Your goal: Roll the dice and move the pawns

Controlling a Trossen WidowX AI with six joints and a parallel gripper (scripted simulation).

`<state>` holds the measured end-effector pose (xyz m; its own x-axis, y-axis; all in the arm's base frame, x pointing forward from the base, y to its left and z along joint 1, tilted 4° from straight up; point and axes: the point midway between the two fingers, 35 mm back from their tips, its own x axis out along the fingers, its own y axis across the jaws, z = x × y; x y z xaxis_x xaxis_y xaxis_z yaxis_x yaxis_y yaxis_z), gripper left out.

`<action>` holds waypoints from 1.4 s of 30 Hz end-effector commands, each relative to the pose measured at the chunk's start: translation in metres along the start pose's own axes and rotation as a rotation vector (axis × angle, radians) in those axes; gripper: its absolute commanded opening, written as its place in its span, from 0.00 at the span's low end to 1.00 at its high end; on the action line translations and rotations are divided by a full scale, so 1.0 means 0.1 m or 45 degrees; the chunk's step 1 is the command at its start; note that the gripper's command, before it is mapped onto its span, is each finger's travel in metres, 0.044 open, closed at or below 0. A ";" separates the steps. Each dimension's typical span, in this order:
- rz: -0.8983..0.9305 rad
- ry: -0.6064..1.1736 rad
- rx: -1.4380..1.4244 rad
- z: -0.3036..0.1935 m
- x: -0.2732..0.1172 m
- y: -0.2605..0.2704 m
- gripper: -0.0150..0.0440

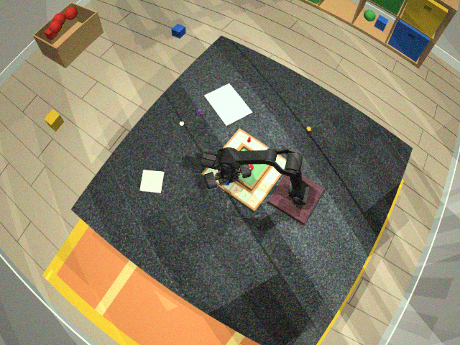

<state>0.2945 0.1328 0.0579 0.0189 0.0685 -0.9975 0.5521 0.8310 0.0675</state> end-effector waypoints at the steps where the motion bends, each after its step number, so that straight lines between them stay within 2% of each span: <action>1: 0.017 -0.011 0.006 0.03 -0.24 0.06 0.25; 19: 0.017 -0.011 0.005 -0.04 -1.15 0.01 0.25; 24: 0.017 -0.011 0.006 -0.04 -1.16 -0.01 0.25; 42: 0.009 -0.010 0.006 -0.18 -0.96 -0.62 0.25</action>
<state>0.2542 0.0923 0.1571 0.0355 0.0702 -0.9969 0.5598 0.8250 0.0780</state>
